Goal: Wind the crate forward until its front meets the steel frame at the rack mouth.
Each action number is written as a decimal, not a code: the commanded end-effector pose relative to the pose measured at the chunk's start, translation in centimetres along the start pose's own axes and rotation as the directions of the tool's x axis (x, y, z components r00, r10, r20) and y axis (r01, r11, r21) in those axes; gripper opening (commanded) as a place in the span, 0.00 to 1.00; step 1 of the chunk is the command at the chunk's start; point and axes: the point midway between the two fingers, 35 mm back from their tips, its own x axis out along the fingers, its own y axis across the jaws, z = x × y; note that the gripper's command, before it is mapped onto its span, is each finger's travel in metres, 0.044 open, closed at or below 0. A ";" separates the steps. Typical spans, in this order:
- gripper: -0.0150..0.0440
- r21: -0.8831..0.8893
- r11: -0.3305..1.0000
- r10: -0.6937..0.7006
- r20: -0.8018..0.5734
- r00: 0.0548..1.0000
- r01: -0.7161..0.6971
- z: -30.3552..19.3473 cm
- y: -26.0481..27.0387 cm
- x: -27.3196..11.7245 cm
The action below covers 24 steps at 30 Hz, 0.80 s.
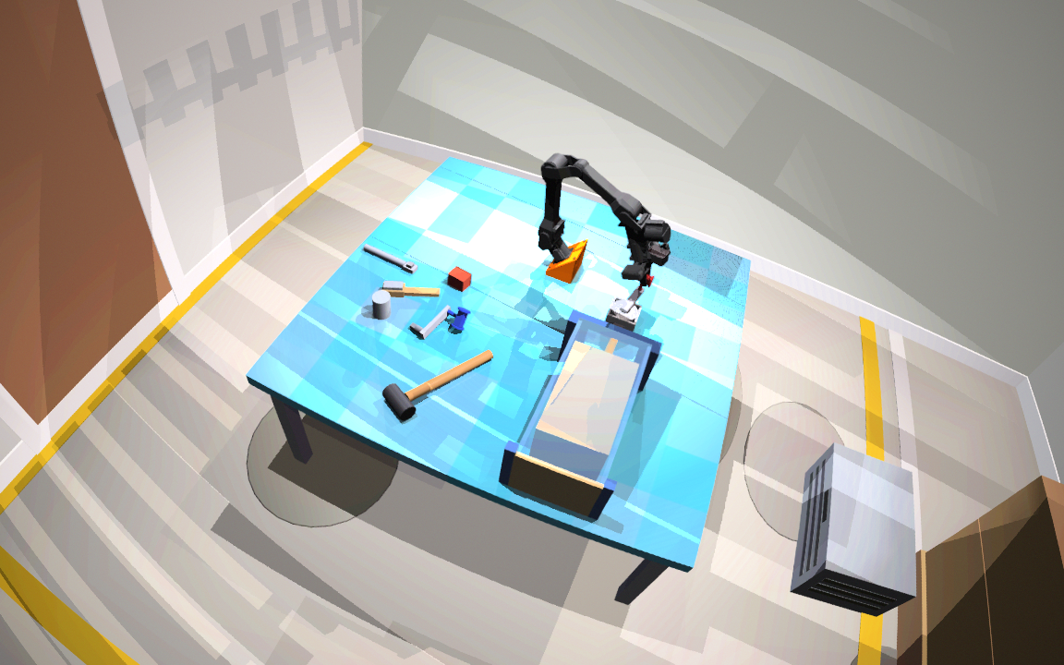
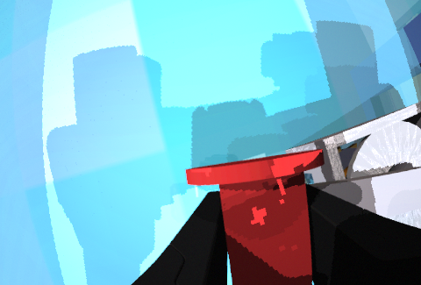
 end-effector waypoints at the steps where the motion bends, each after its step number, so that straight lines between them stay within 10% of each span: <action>1: 0.25 -0.002 1.000 -0.001 -0.027 1.000 0.001 -1.4 0.0 -0.3; 24: 0.25 -0.002 1.000 -0.002 -0.031 1.000 0.002 -5.1 -1.4 -2.1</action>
